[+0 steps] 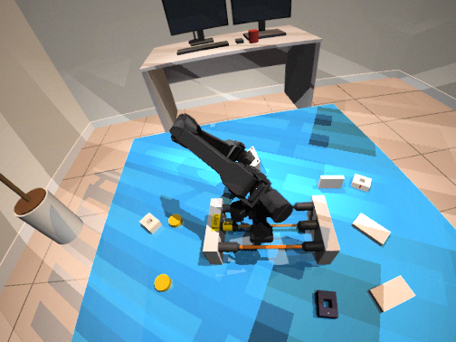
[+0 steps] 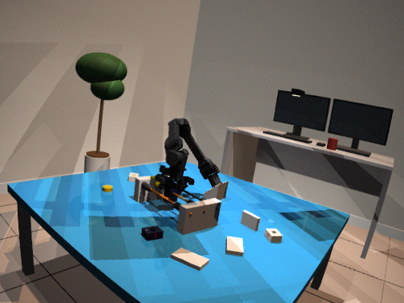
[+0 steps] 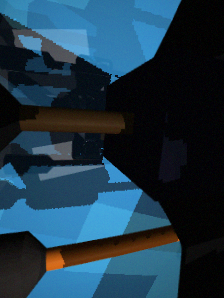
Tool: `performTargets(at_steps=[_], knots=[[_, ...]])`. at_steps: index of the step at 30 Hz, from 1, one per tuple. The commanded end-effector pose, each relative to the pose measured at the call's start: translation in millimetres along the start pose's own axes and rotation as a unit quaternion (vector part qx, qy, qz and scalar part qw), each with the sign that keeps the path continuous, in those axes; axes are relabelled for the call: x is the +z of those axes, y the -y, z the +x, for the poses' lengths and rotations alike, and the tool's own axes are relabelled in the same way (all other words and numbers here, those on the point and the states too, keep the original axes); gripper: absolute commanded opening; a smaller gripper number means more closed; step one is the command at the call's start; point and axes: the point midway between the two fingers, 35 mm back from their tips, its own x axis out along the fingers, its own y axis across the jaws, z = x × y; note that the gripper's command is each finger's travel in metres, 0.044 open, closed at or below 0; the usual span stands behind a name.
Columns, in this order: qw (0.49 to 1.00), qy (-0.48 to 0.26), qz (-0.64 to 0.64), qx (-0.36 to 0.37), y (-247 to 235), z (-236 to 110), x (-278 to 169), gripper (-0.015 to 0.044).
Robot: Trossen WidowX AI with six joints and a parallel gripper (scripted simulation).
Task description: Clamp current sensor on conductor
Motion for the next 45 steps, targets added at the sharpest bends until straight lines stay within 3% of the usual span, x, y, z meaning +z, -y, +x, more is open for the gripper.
performTargets(at_steps=[1,14,19,45], knots=[[1.000,0.000,0.000,0.000,0.0,0.0,0.0,0.0203],[1.000,0.000,0.000,0.000,0.0,0.0,0.0,0.0116],[1.000,0.000,-0.001,0.023,-0.5,-2.5,-0.3,0.0000],[1.000,0.000,0.000,0.013,1.2,2.4,-0.2,0.0000]])
